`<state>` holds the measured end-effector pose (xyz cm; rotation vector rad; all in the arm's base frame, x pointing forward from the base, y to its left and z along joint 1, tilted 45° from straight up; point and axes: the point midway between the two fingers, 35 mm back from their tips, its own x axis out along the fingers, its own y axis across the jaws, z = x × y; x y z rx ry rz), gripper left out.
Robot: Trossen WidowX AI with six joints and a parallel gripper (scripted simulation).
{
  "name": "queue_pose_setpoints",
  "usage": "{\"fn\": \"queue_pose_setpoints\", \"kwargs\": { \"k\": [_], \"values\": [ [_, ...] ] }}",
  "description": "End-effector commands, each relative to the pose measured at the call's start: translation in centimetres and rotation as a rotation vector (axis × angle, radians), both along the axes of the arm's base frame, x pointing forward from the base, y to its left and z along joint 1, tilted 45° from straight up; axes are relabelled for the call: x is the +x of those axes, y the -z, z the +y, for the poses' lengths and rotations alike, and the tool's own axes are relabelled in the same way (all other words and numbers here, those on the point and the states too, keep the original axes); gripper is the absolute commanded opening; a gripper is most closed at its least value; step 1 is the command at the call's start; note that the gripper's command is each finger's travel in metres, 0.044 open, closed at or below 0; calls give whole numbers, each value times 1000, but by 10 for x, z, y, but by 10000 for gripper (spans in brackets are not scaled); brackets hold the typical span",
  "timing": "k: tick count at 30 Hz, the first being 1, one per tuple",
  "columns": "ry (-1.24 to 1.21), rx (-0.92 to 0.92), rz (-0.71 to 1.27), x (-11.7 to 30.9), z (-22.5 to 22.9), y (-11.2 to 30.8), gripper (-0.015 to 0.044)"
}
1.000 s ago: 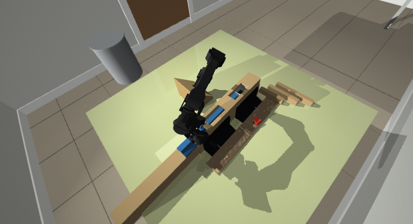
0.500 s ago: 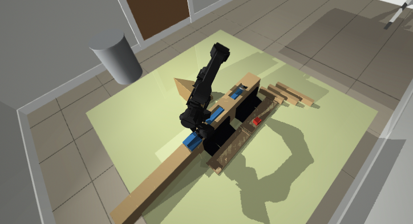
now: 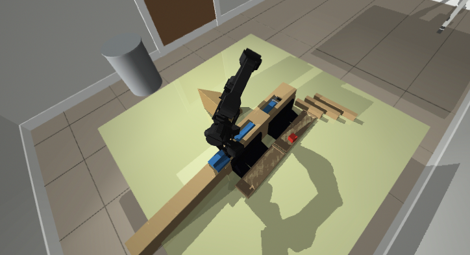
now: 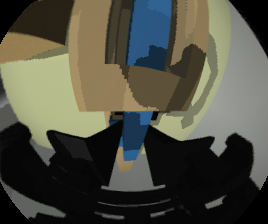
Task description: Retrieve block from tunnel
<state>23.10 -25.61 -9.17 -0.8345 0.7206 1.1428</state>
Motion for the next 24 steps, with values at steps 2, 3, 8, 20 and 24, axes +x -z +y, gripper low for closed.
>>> {"fn": "queue_pose_setpoints", "kwargs": {
  "k": [2, 3, 8, 20, 24],
  "values": [
    [-5, 26, -13, 6, 9, -1, 0],
    [0, 0, 0, 0, 0, 0, 26],
    [0, 0, 0, 0, 0, 0, 157],
    [7, 13, -4, -2, -18, -19, 440],
    [264, 48, 76, -1, -34, -24, 440]
  ]
}}
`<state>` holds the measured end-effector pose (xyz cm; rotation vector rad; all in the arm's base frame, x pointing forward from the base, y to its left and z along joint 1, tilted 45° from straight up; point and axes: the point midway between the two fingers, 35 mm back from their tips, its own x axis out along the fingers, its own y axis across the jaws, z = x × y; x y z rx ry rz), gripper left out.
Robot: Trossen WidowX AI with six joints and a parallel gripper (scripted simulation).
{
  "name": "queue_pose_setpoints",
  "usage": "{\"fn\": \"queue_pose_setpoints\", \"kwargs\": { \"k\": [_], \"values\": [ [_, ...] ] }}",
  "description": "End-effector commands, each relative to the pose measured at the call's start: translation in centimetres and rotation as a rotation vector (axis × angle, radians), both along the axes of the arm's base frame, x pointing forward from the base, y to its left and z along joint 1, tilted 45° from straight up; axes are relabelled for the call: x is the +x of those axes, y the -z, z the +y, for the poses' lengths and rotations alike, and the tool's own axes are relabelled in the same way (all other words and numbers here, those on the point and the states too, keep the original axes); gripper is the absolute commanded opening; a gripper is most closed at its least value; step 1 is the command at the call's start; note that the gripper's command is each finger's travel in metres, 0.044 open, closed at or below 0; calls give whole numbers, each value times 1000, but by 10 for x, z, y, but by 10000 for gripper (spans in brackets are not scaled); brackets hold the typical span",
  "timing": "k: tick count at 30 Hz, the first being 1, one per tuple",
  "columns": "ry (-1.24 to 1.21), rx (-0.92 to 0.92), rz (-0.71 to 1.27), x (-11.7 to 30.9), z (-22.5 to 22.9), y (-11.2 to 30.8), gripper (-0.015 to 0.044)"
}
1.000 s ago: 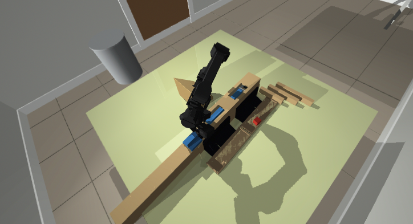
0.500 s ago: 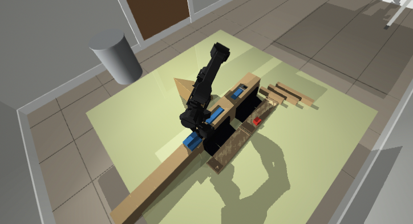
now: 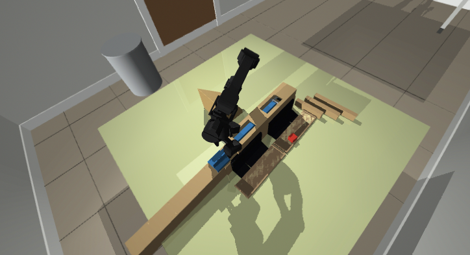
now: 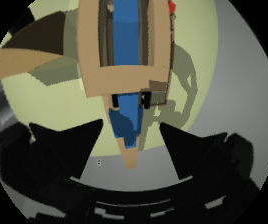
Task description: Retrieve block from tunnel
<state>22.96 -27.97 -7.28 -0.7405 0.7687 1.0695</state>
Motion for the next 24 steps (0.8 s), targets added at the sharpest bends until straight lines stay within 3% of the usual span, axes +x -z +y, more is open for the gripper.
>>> {"fn": "queue_pose_setpoints", "kwargs": {
  "k": [1, 6, 17, 24],
  "values": [
    [243, 37, 72, 1, -15, -6, 440],
    [600, 141, 217, -1, -29, -7, 440],
    [1493, 503, 757, 1, -31, 4, 440],
    [1830, 641, 995, 2, -27, 7, 440]
  ]
}}
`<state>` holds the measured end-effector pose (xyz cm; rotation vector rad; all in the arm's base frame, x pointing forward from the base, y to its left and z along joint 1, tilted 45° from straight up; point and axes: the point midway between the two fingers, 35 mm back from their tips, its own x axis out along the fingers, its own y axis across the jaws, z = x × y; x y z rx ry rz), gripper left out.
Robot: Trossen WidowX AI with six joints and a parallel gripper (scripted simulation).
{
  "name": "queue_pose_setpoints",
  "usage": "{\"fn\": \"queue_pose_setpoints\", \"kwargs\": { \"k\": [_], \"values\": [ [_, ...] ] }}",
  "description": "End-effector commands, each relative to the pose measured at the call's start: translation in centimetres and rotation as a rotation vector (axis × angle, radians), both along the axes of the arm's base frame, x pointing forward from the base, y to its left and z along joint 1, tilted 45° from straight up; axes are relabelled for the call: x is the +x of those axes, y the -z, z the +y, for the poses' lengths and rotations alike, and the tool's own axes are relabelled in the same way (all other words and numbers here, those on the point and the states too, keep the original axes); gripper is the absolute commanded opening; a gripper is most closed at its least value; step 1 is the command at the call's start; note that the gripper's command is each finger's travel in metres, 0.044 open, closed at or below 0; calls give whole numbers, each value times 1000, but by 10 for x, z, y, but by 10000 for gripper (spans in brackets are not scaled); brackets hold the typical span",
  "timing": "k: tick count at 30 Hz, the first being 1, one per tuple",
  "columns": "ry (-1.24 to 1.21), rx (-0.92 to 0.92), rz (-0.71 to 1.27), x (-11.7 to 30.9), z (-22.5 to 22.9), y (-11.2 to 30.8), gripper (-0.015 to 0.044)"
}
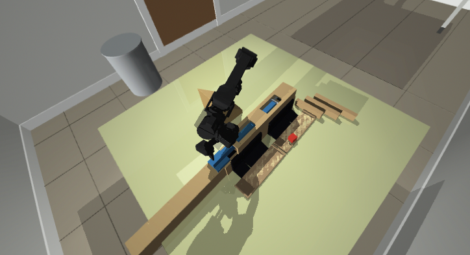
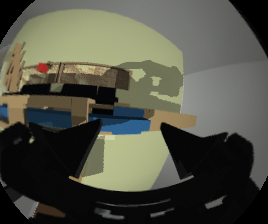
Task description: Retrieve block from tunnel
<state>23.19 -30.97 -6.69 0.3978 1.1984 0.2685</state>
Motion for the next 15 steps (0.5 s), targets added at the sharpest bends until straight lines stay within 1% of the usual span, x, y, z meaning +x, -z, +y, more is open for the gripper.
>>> {"fn": "queue_pose_setpoints", "kwargs": {
  "k": [1, 13, 15],
  "values": [
    [703, 328, 401, 0, 4, 13, 440],
    [1272, 566, 749, 0, 9, 17, 440],
    [1331, 588, 784, 0, 10, 18, 440]
  ]
}}
